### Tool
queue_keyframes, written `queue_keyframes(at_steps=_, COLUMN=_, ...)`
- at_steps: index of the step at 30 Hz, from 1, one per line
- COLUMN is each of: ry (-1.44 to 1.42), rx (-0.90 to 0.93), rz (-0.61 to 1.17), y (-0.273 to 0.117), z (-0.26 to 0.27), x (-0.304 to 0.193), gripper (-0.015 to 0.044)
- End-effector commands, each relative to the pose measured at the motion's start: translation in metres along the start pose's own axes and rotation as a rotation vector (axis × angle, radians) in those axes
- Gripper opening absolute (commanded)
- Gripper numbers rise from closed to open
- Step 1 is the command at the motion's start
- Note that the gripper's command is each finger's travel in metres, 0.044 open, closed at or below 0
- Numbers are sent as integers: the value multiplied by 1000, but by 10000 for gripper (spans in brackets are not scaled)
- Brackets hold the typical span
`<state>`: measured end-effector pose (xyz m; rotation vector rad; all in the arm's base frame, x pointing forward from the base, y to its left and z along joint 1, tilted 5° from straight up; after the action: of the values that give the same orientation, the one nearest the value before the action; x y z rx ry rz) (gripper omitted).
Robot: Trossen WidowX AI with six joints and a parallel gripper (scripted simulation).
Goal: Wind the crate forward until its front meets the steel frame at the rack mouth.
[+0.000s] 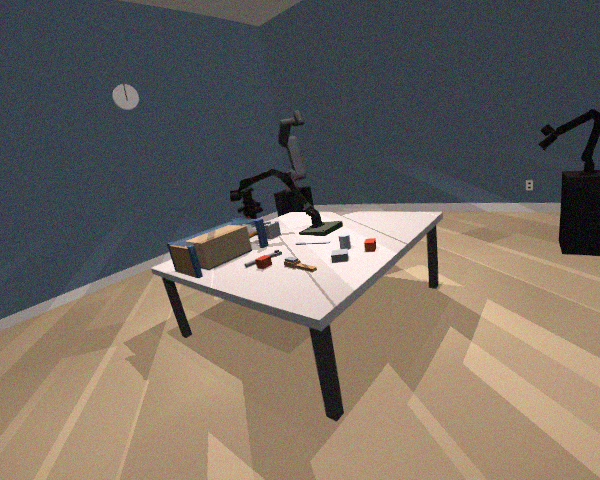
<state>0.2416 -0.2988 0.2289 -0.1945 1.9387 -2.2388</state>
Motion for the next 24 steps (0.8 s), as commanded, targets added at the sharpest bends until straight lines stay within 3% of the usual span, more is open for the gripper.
queue_keyframes(at_steps=1, ry=-25, rx=-37, rz=26, y=0, z=-18, x=-15, gripper=0)
queue_keyframes(at_steps=24, ry=-25, rx=-39, rz=27, y=-1, z=-43, x=-27, gripper=0)
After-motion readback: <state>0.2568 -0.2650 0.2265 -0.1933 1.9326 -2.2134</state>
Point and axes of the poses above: the point midway between the two fingers, 35 mm back from their tips, its own y axis out along the fingers, its own z axis across the jaws, x = y × z, the point moved 6 cm from there along -y, back along the fingers, and after that the axes turned 15 degrees about -y, right-handed, at the moved point
